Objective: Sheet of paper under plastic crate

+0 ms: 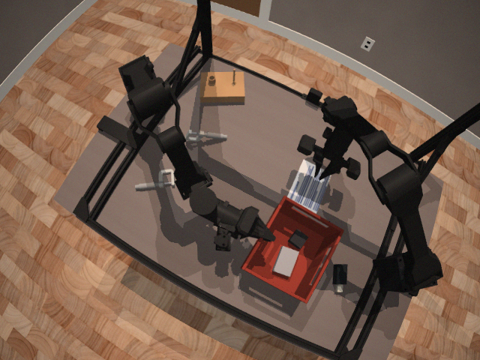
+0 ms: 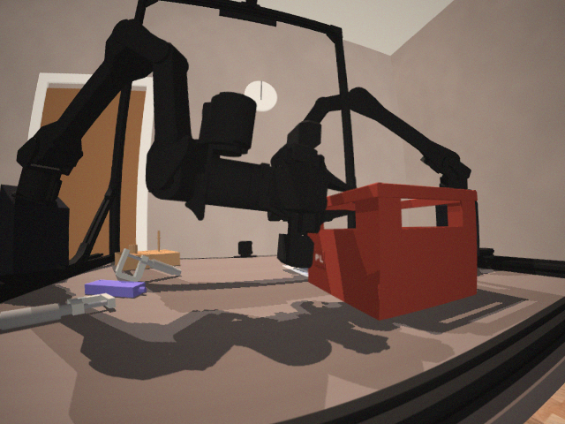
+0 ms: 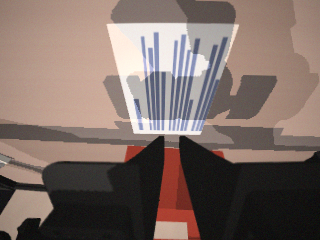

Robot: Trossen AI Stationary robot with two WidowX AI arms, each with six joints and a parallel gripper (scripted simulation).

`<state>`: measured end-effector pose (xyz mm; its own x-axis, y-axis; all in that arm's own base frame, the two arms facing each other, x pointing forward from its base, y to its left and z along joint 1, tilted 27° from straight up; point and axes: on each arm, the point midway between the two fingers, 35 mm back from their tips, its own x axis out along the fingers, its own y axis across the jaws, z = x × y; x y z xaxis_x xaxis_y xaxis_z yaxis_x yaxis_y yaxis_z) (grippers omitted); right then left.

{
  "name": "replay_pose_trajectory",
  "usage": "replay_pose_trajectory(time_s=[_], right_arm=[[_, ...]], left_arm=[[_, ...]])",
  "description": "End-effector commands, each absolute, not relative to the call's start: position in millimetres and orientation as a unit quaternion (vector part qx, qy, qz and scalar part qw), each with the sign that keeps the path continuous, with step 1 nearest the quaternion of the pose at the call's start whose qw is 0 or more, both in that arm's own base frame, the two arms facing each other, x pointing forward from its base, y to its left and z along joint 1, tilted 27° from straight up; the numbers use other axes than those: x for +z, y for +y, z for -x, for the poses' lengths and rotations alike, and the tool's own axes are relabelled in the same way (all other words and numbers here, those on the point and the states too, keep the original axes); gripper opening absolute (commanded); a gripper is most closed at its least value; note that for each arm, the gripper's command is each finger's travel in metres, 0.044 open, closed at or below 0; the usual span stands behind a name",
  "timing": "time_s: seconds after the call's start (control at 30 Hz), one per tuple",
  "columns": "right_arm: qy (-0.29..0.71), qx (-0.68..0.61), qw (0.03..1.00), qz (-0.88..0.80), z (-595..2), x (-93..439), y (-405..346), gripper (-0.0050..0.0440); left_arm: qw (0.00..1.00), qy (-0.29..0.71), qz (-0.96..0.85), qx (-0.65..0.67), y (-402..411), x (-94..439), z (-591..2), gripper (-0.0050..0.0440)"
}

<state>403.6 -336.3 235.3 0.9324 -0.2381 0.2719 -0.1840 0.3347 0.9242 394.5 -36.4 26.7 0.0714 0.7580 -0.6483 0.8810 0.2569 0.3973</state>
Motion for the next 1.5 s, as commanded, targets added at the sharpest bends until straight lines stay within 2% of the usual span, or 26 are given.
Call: replay_pose_trajectory(time_s=[0.0,0.17,1.47], right_arm=[[-0.183,-0.017,0.796,-0.576,-403.3,235.6,-336.3,0.0126],[-0.183,-0.017,0.796,-0.576,-403.3,235.6,-336.3,0.0006],[-0.170,-0.037,0.795,-0.581,-409.9,245.3,-336.6,0.0000]], left_arm=[[0.408,0.677,-0.607,-0.076,-36.1,26.5,-394.4,0.0060],[0.408,0.677,-0.607,-0.076,-36.1,26.5,-394.4,0.0060],[0.408,0.677,-0.607,-0.076,-36.1,26.5,-394.4,0.0060]])
